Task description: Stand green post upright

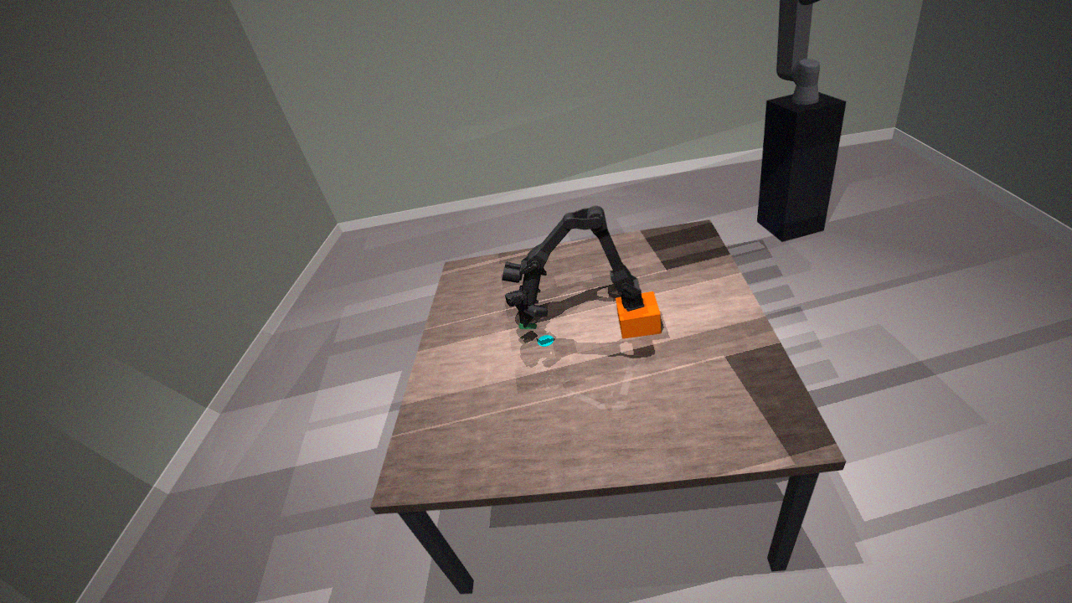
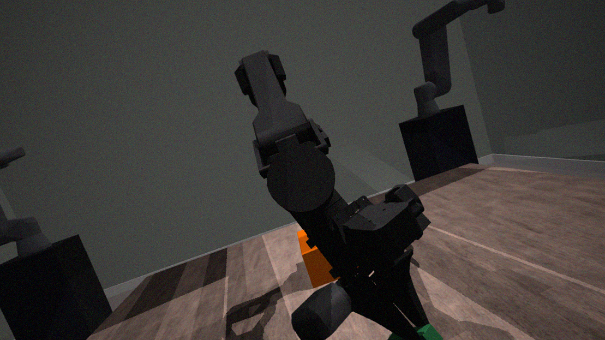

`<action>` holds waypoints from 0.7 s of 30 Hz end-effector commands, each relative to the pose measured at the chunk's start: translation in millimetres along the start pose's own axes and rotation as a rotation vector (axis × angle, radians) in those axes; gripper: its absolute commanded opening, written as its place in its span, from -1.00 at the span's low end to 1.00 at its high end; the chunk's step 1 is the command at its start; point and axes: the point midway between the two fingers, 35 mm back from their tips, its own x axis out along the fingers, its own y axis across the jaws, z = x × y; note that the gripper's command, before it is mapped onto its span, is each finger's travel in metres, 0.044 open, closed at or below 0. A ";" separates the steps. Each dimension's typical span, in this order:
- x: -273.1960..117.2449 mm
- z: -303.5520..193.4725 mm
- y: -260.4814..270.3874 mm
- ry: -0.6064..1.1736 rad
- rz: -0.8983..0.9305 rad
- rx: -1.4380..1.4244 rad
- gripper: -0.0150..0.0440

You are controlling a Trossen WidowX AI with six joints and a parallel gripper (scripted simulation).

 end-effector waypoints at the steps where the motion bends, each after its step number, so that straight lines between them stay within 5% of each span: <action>1: 0.2 0.2 -1.3 -0.027 0.003 0.010 -0.42; 21: 5.4 1.3 -9.2 -0.166 0.016 0.037 -0.42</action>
